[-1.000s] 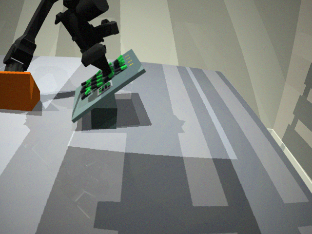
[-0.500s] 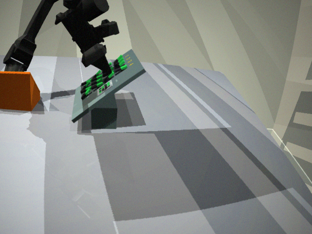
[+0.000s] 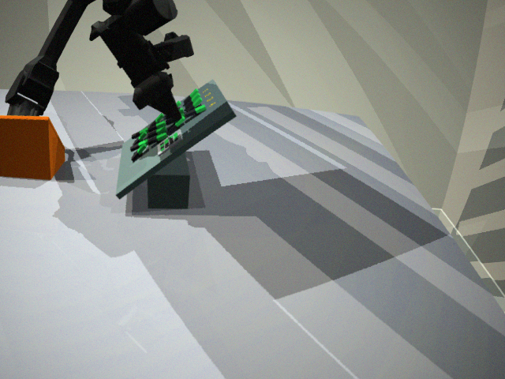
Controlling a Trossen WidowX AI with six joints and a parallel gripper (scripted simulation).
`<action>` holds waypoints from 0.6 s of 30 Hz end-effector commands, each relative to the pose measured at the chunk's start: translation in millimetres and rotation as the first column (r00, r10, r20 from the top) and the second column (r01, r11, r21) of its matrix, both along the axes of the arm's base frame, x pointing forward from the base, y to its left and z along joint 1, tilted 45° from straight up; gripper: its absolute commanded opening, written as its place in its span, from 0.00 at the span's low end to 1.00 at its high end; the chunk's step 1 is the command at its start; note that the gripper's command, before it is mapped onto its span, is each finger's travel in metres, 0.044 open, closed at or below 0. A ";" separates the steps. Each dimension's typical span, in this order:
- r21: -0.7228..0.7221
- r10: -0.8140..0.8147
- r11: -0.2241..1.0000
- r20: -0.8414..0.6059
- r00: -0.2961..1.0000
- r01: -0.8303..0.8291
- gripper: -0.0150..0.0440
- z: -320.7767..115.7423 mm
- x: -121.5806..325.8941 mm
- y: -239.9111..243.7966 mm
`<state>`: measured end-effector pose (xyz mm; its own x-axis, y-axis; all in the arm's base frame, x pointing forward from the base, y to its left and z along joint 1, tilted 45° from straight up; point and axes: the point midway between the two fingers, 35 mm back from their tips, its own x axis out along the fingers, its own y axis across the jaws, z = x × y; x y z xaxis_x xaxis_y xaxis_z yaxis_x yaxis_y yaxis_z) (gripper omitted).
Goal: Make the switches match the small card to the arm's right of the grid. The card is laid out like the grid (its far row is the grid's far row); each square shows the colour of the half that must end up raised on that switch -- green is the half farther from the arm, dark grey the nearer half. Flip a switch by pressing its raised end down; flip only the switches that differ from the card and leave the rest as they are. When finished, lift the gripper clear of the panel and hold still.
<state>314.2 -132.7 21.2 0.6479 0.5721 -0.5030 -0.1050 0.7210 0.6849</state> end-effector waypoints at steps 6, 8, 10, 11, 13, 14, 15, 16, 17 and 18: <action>0.000 -0.002 1.000 -0.003 1.000 0.002 0.25 -1.2 0.7 0.6; 0.000 -0.002 1.000 -0.003 1.000 0.002 0.25 -1.4 0.9 0.7; 0.000 -0.002 1.000 -0.003 1.000 0.002 0.25 -1.5 1.1 0.9; 0.000 -0.002 1.000 -0.003 1.000 0.002 0.25 -1.5 1.2 1.0; 0.000 -0.002 1.000 -0.003 1.000 0.002 0.25 -1.7 1.3 1.1; 0.000 -0.002 1.000 -0.003 1.000 0.002 0.25 -1.7 1.4 1.2; 0.000 -0.002 1.000 -0.003 1.000 0.002 0.25 -1.8 1.5 1.3; 0.000 -0.002 1.000 -0.003 1.000 0.002 0.25 -1.9 1.6 1.4; 0.000 -0.002 1.000 -0.003 1.000 0.002 0.25 -1.9 1.7 1.4; 0.000 -0.002 1.000 -0.003 1.000 0.002 0.25 -2.0 1.8 1.5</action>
